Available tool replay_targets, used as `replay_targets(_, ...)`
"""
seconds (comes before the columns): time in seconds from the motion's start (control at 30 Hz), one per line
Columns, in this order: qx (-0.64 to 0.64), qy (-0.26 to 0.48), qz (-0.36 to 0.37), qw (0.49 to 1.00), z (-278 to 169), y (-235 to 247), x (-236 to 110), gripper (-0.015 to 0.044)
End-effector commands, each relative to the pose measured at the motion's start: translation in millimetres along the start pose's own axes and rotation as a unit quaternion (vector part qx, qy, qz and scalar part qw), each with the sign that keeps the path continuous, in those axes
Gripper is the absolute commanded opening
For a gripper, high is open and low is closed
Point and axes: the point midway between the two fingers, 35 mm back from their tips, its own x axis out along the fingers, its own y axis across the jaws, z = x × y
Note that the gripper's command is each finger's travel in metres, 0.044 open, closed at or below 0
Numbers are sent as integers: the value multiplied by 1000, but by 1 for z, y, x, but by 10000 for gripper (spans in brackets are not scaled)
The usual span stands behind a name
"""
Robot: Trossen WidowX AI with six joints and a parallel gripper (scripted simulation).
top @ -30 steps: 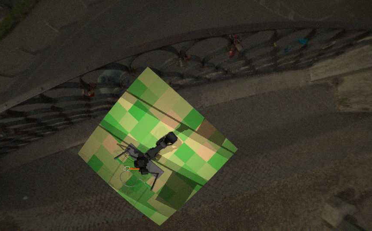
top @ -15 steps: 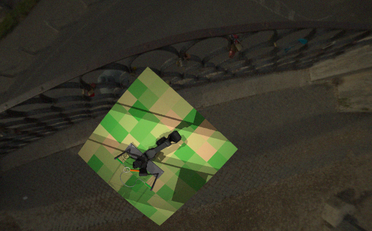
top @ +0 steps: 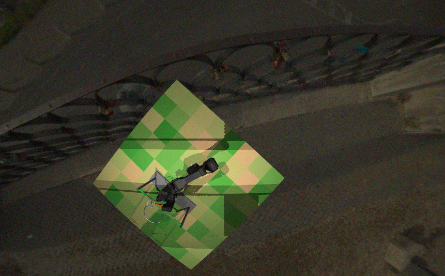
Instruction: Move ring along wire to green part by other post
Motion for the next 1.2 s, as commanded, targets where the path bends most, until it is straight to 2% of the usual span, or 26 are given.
replay_targets(0.0,28,4,21,999,0,15,-1,-150)
replay_targets(0.77,151,8,92,984,9,63,-9,-150)
replay_targets(1.17,170,11,96,981,16,77,-14,-150)
